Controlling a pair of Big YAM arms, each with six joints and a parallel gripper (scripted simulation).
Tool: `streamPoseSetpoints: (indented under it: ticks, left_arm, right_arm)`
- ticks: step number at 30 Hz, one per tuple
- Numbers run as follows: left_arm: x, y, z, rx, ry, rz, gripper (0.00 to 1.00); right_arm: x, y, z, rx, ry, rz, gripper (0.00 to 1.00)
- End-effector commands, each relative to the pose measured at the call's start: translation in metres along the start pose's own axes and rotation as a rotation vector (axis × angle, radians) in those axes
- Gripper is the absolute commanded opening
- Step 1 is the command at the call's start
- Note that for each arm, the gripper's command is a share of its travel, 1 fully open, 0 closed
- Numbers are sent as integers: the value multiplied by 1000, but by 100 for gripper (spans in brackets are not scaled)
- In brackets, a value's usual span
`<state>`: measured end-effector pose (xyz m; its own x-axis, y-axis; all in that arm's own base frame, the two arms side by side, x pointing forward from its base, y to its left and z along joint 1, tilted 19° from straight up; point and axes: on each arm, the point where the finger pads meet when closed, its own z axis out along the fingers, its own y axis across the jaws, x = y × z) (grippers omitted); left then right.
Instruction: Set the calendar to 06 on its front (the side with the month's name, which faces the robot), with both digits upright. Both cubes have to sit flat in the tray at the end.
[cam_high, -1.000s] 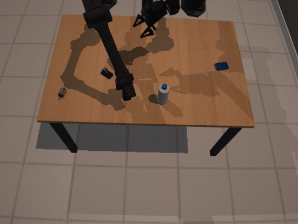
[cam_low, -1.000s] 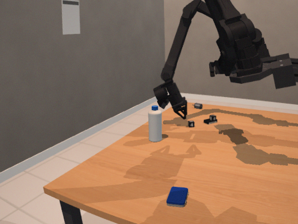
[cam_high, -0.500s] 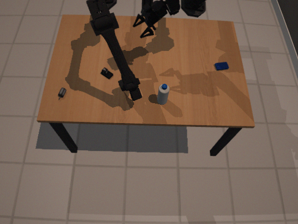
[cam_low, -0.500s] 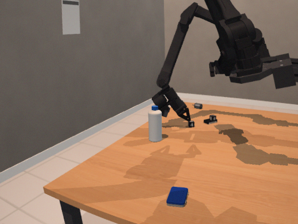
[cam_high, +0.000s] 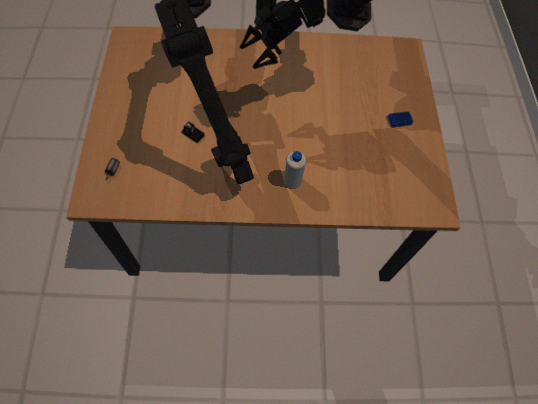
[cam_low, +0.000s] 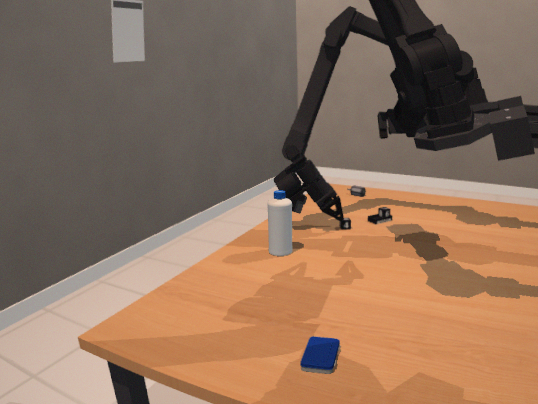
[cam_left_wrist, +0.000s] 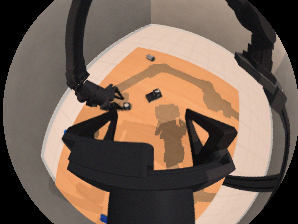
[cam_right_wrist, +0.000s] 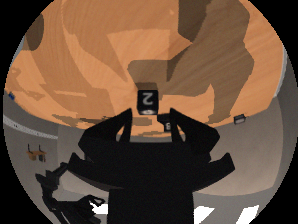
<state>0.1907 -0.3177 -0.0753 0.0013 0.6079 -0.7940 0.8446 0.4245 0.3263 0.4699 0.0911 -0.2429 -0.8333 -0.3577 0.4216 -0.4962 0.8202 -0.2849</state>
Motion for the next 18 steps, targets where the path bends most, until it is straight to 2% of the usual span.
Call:
streamPoseSetpoints:
  ticks: [1, 18]
  left_arm:
    - [-4, 3, -1, -8, -15, -14, 100]
    - [-4, 3, -1, -8, -15, -14, 100]
  right_arm:
    - [-2, -3, 16, -3, 7, -5, 53]
    - [-1, -2, 39, -3, 8, -5, 53]
